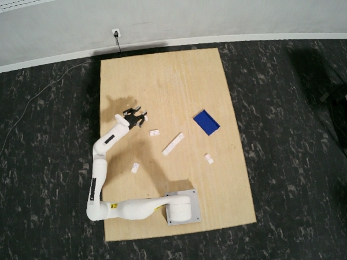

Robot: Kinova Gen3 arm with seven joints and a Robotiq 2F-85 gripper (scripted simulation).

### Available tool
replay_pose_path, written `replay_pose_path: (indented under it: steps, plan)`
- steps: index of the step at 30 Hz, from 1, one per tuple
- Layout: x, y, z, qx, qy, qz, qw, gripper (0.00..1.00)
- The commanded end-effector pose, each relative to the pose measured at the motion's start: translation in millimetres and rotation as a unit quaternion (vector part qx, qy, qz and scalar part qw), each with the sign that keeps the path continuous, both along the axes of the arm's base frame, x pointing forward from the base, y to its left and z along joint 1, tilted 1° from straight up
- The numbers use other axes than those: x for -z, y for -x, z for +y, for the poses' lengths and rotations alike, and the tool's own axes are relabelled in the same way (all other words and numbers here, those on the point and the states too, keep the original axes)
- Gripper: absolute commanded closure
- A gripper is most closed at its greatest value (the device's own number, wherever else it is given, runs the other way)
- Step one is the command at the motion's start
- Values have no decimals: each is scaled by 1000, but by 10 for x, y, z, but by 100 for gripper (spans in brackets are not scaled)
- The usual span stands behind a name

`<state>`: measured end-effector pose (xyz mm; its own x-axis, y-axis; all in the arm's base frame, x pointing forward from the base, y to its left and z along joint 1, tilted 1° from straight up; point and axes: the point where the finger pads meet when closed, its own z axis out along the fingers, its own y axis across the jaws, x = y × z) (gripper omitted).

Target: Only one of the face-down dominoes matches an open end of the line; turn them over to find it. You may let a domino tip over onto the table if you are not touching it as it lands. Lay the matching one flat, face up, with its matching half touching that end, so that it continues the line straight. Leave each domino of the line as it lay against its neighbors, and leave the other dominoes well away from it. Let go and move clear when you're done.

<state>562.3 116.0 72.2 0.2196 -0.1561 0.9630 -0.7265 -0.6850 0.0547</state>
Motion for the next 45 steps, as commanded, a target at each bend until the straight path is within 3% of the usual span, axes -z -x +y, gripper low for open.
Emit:
replay_pose_path:
  steps: [1, 21, 45]
  plan:
    - [-9, -2, -1, -6, -4, 9, 1000, 51]
    - [-25, -26, -7, -45, -34, 72, 996, 51]
    - [9, -72, -24, -89, -79, 184, 976, 51]
